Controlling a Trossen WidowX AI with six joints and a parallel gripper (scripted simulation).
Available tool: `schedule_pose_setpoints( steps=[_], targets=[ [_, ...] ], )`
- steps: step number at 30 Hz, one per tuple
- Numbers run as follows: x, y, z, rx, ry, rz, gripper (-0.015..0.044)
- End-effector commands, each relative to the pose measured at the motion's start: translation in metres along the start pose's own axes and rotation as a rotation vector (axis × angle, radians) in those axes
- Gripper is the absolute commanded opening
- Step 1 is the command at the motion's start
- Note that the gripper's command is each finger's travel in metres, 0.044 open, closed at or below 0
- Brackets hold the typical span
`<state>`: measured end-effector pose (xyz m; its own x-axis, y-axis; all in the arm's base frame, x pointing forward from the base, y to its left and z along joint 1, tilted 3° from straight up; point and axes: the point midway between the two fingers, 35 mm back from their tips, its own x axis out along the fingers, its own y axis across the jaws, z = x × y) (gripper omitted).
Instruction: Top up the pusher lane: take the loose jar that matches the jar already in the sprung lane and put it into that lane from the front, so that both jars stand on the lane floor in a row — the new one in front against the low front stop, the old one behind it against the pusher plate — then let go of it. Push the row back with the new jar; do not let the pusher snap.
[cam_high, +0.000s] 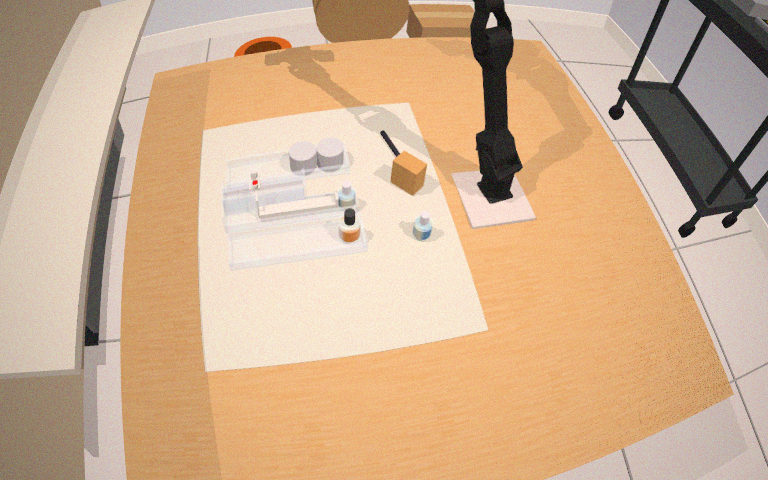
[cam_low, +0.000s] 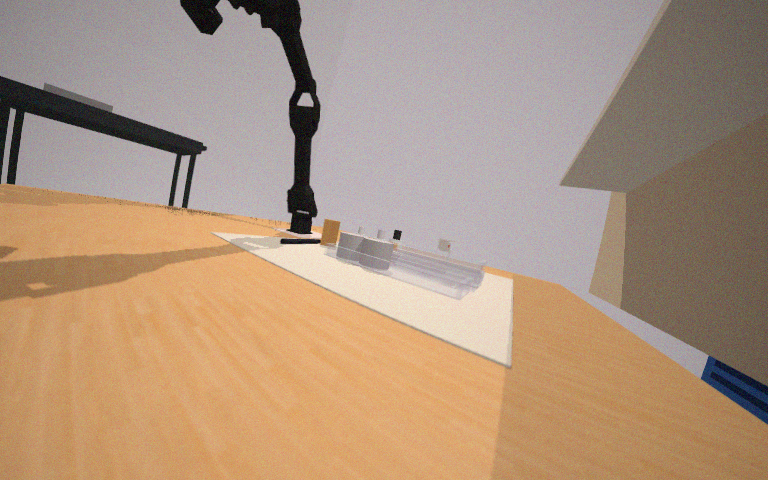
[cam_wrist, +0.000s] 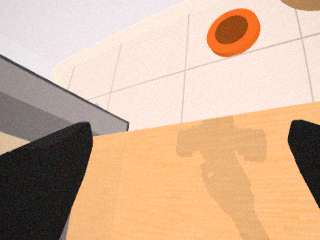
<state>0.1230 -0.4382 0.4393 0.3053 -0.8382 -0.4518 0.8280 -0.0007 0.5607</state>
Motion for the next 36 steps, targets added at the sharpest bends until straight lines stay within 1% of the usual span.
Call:
schedule_pose_setpoints(
  steps=[1,2,5,12,18,23,27,32,36],
  targets=[
    [0.0,0.001,-0.001,-0.002,0.003,0.0,0.0426],
    [0.0,0.002,-0.005,-0.007,0.011,0.001,0.044],
    [0.001,0.012,-0.029,-0.042,0.071,0.008,0.044],
    [-0.008,0.046,-0.131,-0.196,0.302,0.045,0.044],
    [-0.031,0.069,-0.223,-0.341,0.498,0.089,0.044],
    [-0.062,0.075,-0.296,-0.483,0.652,0.12,0.044],
    [-0.094,0.069,-0.351,-0.612,0.766,0.142,0.044],
    [-0.138,0.048,-0.412,-0.798,0.898,0.166,0.044],
    [-0.176,0.02,-0.453,-0.968,0.993,0.183,0.044]
  ],
)
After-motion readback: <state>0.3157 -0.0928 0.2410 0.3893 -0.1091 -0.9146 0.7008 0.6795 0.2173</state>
